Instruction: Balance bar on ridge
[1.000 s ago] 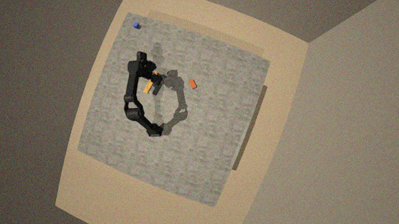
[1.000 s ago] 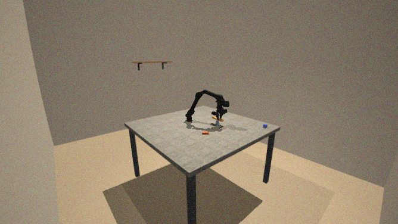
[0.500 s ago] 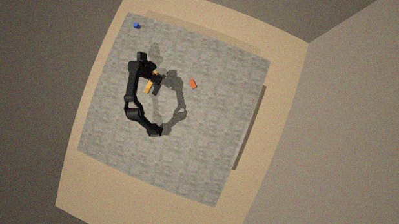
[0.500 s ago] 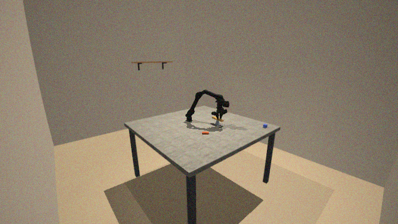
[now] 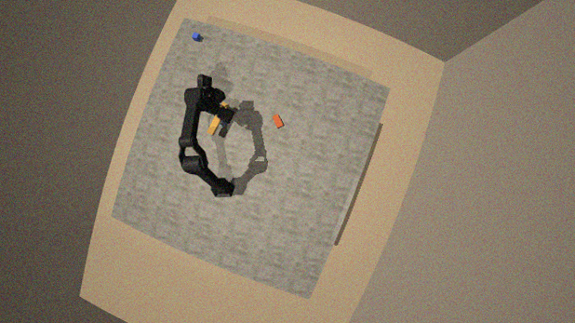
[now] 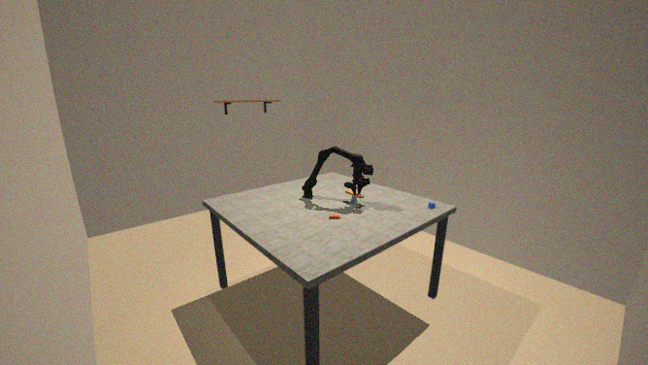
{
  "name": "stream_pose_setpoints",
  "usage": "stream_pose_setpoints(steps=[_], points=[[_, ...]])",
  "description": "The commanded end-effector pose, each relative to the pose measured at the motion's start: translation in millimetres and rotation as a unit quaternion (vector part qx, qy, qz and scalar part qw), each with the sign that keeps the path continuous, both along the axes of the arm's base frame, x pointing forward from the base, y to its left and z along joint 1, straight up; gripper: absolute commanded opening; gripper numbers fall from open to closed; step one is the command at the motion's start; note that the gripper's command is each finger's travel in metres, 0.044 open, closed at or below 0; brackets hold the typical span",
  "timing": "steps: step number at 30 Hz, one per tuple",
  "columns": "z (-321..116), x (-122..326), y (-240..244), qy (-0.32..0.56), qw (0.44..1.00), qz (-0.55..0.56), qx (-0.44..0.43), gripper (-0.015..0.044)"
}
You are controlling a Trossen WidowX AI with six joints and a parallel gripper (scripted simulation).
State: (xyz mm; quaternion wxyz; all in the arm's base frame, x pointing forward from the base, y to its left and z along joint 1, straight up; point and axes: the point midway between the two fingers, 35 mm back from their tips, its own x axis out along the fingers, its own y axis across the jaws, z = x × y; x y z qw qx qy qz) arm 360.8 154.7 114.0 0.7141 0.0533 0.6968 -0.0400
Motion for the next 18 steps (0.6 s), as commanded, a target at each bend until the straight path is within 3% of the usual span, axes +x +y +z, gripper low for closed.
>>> stream_pose_setpoints(steps=[1,18], points=[[-0.2,0.6,-0.7,-0.002,1.000,-0.001,-0.002,0.0000],[-1.6,0.6,-0.7,-0.002,1.000,-0.001,-0.002,0.0000]])
